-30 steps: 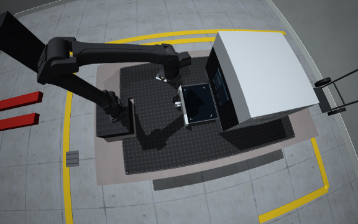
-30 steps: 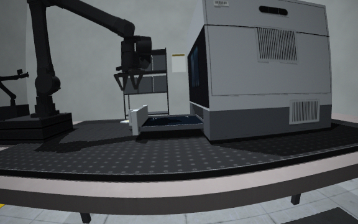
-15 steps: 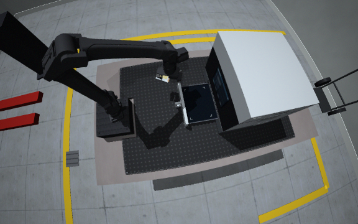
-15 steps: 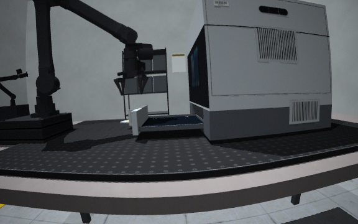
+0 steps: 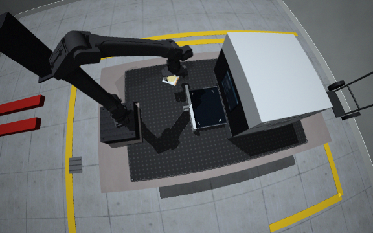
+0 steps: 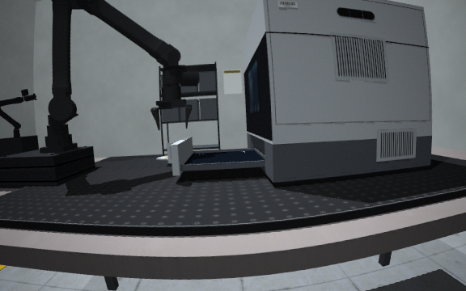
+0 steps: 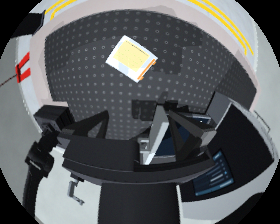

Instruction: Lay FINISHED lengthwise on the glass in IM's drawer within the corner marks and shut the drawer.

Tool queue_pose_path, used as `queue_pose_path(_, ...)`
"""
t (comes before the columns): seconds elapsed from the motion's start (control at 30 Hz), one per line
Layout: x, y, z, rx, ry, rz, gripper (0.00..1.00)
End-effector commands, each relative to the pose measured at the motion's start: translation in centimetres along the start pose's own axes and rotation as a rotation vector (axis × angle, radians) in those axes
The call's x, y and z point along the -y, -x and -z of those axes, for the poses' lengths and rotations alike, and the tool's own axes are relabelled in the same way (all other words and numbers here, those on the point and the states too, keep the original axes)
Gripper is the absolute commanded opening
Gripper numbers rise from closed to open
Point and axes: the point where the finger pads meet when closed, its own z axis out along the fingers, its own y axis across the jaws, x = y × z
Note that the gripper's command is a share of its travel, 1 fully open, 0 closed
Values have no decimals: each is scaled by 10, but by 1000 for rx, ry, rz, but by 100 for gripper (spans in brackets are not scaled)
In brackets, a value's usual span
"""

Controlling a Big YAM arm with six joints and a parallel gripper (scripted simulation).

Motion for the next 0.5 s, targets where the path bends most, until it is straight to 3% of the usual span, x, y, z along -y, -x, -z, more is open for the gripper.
queue_pose_path(0.0,22,18,7,14,-47,181,100)
queue_pose_path(0.1,23,23,6,15,-51,214,100)
queue_pose_path(0.47,15,60,-14,9,-50,581,100)
